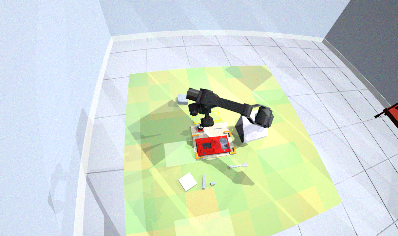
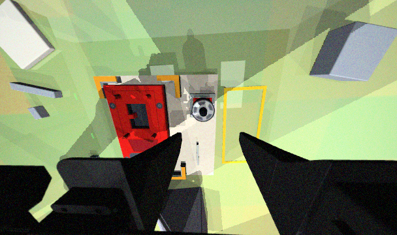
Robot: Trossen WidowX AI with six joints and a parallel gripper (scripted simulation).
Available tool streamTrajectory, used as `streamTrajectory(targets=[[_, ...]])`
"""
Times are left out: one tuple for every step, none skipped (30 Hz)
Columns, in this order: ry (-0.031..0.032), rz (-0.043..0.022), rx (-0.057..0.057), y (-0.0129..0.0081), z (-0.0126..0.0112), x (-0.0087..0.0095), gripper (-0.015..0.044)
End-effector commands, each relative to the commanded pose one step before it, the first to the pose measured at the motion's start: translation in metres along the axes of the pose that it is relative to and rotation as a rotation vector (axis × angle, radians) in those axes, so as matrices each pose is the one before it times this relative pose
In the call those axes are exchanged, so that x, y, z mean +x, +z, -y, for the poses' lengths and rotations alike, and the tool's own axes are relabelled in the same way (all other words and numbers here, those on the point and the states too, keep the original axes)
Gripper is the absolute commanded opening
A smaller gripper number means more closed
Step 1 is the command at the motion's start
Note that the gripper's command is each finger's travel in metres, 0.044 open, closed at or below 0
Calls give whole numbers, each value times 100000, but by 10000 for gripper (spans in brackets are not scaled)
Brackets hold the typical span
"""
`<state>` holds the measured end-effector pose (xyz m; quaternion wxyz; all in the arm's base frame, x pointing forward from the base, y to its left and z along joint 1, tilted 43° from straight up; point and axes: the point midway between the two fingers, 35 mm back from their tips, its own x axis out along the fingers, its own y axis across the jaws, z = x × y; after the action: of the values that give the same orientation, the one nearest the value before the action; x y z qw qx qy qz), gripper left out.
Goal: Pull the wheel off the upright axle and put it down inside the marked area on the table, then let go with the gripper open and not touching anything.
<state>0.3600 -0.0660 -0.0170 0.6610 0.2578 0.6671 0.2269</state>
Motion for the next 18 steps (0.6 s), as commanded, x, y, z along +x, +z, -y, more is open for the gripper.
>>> streamTrajectory(targets=[[4349, -1338, -1816, -321, -541, 1426, 300], [0, 0, 0, 0, 0, 0, 300], [-1, 4, -4, 79, 16, -2, 300], [-2, 10, -9, 178, 37, -3, 300], [-2, 10, -9, 176, 37, -2, 300], [-1, 8, -7, 147, 30, -1, 300], [-1, 3, -3, 57, 12, 0, 300], [0, 0, 0, 0, 0, 0, 300], [-5, 4, 1, 13, 4, 121, 300], [-9, 7, 1, 25, 8, 247, 300], [-12, 11, 1, 35, 11, 383, 300], [-9, 12, 1, 38, 11, 472, 300], [-3, 13, 0, 37, 9, 569, 300], [7, 12, -1, 33, 5, 671, 300], [21, 10, -3, 24, -1, 753, 300], [38, 6, -5, 10, -7, 786, 300], [54, 0, -7, -3, -14, 790, 300], [70, -5, -8, -12, -19, 787, 300]])
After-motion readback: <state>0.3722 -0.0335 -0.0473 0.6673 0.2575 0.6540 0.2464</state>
